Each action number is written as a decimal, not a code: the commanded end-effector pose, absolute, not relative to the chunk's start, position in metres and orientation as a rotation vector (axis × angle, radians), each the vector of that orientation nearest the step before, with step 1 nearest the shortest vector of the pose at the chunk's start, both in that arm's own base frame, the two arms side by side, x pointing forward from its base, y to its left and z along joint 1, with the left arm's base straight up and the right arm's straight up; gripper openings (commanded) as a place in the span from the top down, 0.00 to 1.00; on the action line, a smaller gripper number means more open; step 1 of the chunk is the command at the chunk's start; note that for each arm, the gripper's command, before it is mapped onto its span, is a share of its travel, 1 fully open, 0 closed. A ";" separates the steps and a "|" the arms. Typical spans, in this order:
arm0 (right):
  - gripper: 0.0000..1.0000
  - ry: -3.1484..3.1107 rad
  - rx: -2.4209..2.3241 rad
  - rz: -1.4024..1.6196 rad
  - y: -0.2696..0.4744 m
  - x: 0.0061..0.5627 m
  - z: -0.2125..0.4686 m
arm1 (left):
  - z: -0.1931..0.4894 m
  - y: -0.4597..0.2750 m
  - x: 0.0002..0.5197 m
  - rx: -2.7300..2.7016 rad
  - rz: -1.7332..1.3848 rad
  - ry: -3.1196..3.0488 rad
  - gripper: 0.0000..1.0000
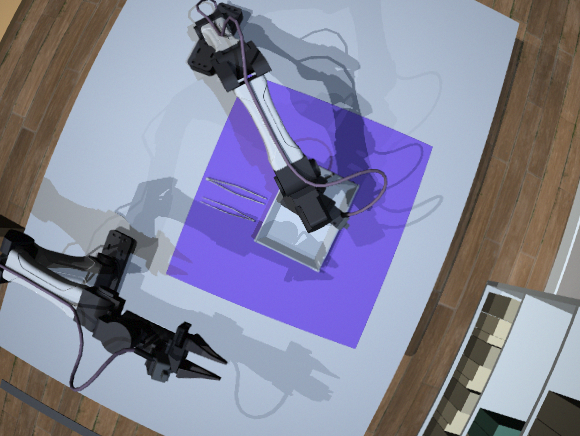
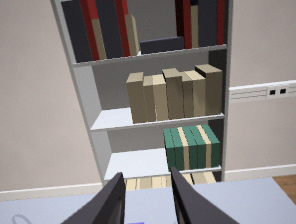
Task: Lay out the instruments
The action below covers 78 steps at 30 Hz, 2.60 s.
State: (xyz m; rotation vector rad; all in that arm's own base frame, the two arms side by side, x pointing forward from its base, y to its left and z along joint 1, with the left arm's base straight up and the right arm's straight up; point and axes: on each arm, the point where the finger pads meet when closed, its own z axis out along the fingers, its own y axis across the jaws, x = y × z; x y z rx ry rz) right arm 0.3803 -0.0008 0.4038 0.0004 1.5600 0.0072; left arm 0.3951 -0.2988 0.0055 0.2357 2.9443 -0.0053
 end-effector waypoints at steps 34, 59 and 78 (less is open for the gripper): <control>0.67 1.473 -0.004 0.024 0.001 0.377 0.426 | -0.033 -0.299 0.396 0.205 -0.017 2.965 0.67; 0.67 1.473 -0.004 0.024 0.001 0.377 0.426 | -0.048 -0.291 0.379 0.245 0.032 3.023 0.67; 0.67 1.473 -0.004 0.024 0.001 0.377 0.426 | -0.052 -0.293 0.380 0.231 0.032 3.014 0.89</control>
